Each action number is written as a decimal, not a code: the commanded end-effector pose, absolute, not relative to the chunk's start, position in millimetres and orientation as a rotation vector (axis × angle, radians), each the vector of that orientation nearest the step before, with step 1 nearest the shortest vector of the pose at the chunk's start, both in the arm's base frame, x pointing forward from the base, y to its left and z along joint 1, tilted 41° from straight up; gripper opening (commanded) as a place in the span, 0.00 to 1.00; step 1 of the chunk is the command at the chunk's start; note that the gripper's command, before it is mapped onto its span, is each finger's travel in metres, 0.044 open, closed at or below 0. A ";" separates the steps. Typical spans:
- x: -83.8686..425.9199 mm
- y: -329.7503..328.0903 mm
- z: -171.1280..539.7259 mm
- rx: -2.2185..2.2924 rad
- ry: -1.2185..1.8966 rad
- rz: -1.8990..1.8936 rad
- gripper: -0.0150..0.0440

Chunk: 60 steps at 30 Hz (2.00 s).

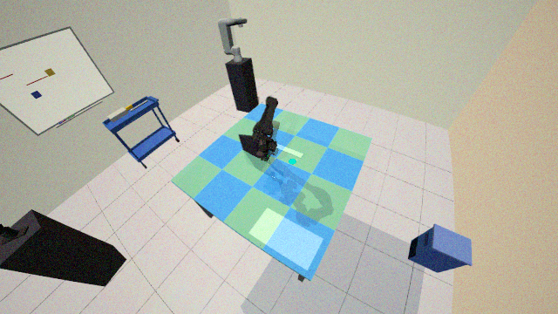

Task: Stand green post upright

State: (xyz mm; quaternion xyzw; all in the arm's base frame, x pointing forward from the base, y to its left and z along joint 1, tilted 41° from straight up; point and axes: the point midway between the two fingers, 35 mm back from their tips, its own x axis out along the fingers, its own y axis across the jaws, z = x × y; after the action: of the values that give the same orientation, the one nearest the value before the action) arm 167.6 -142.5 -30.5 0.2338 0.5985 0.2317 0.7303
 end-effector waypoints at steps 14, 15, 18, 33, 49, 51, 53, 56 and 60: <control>208.1 -143.8 -7.4 0.599 1.367 0.407 0.29; 210.7 -143.4 -6.0 0.605 1.370 0.401 0.29; 218.4 -142.1 -1.5 0.623 1.377 0.382 0.29; 256.5 -130.2 23.1 0.716 1.408 0.294 0.29; 293.2 -109.2 52.4 0.838 1.432 0.206 0.29; 297.4 -106.3 56.2 0.857 1.434 0.195 0.29; 301.4 -103.2 60.1 0.875 1.437 0.185 0.29; 307.4 -98.4 66.0 0.903 1.441 0.169 0.29; 315.0 -91.5 73.9 0.941 1.447 0.149 0.29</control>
State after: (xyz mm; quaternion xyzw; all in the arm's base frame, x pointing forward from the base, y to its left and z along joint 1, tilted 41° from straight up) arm 308.9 -96.3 66.2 0.4034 0.6380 0.0716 0.6520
